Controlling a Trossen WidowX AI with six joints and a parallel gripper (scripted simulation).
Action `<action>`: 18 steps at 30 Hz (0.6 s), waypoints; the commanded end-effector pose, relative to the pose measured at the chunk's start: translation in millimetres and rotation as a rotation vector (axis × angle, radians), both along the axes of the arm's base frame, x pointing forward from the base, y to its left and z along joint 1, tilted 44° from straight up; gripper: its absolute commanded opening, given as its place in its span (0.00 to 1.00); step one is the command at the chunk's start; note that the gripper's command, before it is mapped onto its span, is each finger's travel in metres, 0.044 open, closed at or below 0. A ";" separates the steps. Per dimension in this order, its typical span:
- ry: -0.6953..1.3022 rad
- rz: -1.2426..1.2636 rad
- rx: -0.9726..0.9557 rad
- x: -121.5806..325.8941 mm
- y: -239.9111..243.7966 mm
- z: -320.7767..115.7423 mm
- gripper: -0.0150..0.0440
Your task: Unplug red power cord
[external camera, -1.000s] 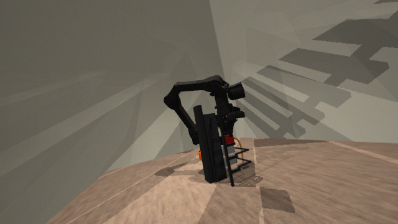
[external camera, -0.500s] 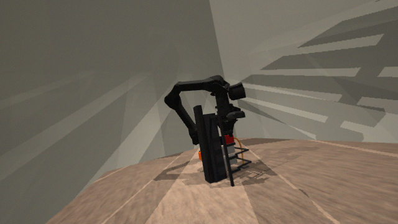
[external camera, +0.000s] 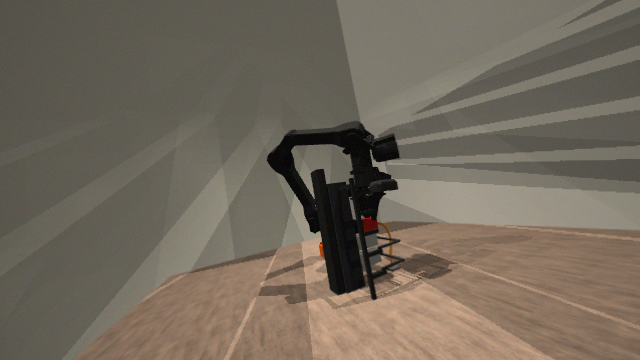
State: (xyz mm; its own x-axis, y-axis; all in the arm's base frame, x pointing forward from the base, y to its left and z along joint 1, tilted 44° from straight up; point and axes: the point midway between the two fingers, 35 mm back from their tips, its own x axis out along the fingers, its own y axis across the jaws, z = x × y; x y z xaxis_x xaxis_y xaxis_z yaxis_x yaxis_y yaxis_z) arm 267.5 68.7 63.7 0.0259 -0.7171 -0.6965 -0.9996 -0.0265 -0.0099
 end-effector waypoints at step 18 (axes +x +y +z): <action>0.017 0.028 0.038 -3.3 27.9 -16.6 0.83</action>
State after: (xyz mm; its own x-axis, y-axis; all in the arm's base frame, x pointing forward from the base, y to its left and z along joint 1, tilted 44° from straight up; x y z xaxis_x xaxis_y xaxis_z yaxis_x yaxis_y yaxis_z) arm 264.0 97.4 46.9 0.0339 -0.6867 -0.7262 -0.9984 -0.0566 0.0070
